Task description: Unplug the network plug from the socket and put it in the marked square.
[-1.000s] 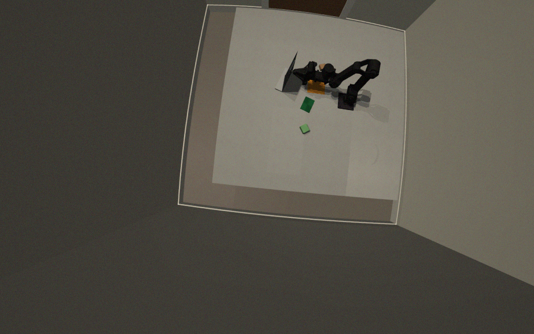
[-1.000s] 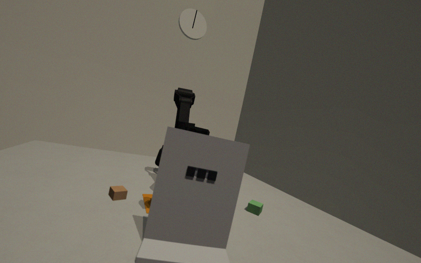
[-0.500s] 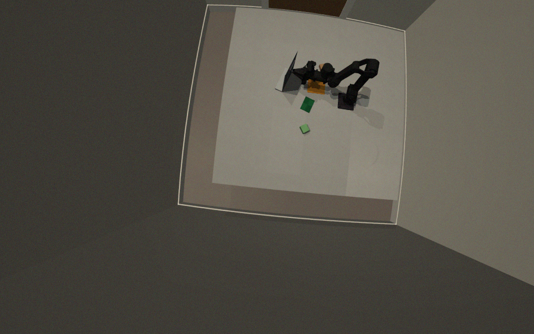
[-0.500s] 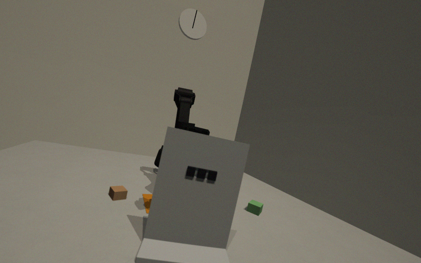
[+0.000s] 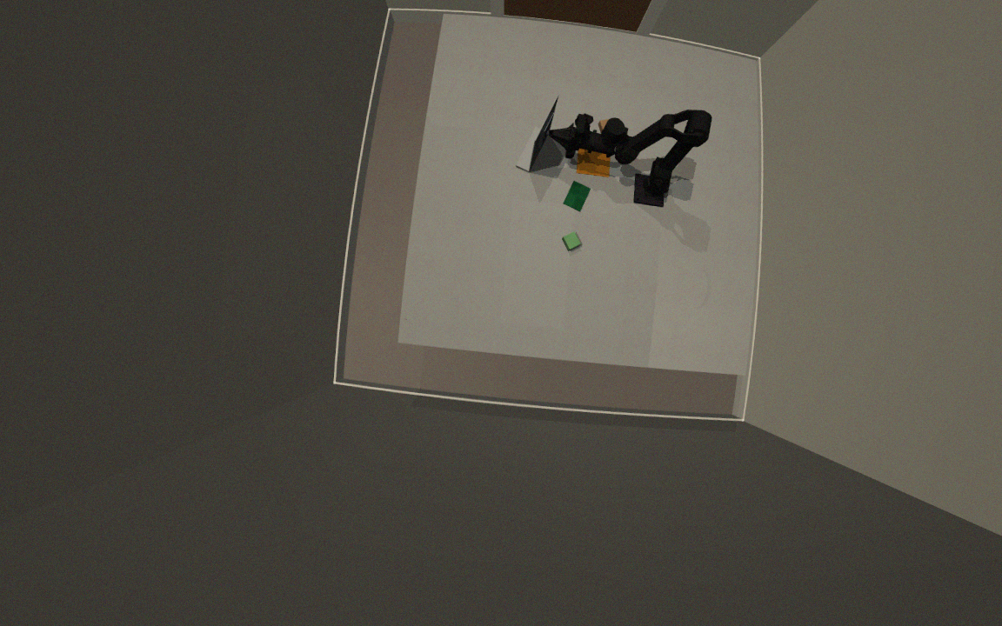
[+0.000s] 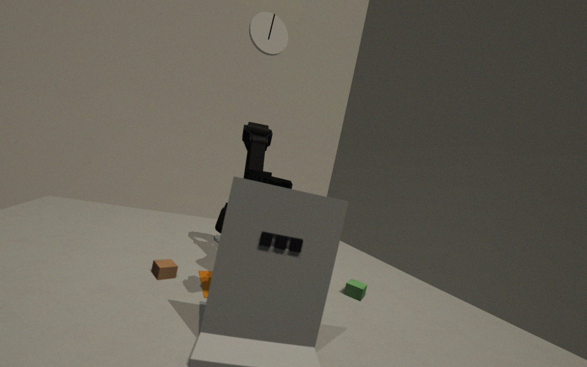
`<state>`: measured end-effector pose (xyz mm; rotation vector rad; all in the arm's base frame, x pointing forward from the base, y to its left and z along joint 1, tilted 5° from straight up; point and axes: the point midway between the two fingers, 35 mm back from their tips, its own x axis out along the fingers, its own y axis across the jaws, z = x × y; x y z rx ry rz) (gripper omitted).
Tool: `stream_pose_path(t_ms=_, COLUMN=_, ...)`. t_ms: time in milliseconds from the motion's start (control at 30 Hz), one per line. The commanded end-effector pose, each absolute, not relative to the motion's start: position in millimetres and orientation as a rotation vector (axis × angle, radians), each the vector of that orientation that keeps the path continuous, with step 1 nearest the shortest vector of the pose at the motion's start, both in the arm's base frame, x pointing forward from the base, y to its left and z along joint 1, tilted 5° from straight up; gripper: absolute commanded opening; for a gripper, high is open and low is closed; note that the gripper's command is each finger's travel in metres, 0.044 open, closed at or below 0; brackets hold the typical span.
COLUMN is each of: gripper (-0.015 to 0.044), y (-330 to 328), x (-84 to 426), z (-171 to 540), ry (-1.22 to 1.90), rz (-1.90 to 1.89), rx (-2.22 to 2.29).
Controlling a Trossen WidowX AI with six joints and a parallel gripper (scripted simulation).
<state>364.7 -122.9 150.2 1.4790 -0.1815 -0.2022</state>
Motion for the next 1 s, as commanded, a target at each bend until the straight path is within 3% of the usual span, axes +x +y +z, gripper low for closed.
stream_pose_path(t_ms=0, gripper=0.0000, y=-122.6, x=364.5, z=149.9, ry=-0.180, rz=-0.202, rx=1.483)
stream_pose_path(t_ms=967, gripper=0.0000, y=-113.9, x=349.1, z=149.3, ry=-0.179, rz=-0.203, rx=1.484)
